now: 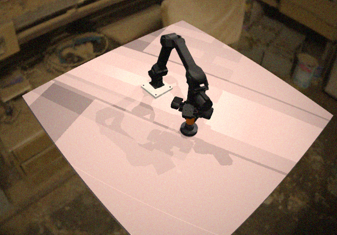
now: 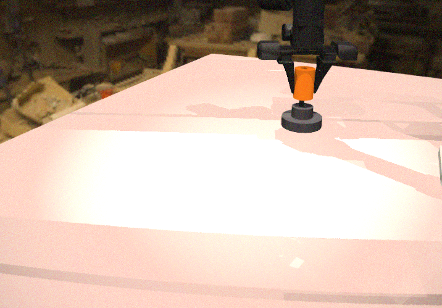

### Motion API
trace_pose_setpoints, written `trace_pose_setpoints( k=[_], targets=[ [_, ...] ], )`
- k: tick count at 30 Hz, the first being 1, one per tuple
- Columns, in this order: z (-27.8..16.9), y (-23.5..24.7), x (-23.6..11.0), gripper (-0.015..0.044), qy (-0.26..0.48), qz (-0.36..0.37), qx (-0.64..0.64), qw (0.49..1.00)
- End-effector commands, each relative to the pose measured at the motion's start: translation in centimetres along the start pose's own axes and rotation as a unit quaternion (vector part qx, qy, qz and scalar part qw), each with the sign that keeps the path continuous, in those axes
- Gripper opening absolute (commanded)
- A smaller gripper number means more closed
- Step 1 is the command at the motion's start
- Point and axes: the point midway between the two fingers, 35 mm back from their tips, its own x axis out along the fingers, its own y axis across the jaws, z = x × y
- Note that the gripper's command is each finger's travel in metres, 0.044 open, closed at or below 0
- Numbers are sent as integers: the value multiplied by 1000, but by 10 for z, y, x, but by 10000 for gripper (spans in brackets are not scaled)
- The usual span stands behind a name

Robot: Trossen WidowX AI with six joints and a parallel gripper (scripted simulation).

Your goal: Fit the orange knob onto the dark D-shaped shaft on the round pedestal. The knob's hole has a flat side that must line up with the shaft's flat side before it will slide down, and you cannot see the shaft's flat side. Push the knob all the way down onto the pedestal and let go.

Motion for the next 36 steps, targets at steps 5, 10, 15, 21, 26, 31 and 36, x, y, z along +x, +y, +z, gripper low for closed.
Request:
trace_pose_setpoints(
  k=[5, 10, 15, 21, 26, 31, 36],
  targets=[
    [1, 0, -4, 0, -2, 0, 16, 1000],
    [0, 0, -3, 0, -2, 0, 102, 995],
    [-1, 0, -1, 0, -2, 0, 108, 994],
    [0, 0, 1, 0, -2, 0, 108, 994],
    [0, 0, 0, 0, -2, 0, 108, 994],
    [0, -1, 1, 0, -2, 0, 108, 994],
    [1, -1, 1, 0, -2, 0, 108, 994]
  ],
)
